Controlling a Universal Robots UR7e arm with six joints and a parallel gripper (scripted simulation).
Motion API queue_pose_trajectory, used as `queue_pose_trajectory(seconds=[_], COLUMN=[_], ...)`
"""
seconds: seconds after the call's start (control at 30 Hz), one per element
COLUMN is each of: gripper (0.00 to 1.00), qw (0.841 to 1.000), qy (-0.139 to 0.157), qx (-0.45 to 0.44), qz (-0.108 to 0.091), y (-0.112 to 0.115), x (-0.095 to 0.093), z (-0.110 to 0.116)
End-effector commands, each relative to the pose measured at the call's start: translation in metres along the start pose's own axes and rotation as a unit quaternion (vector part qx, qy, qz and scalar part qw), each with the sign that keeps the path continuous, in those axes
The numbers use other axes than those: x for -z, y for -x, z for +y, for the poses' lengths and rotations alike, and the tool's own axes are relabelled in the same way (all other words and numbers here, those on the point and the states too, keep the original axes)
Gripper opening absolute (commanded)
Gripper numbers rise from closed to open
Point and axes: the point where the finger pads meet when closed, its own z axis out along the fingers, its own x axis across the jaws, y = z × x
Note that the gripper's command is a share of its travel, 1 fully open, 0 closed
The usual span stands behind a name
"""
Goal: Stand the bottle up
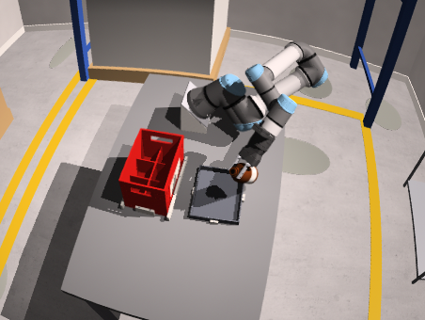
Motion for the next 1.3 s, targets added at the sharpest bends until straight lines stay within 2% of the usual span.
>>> queue_pose_trajectory(seconds=[0.0,0.37,1.27], gripper=[0.00,0.00,0.00], qw=[1.000,0.999,0.999], qy=[-0.024,-0.045,-0.047], qx=[-0.001,-0.002,-0.002], qz=[0.000,-0.003,-0.004], y=[0.0003,0.0010,0.0019], x=[0.0008,0.0021,0.0030], z=[-0.0004,-0.0001,-0.0011])
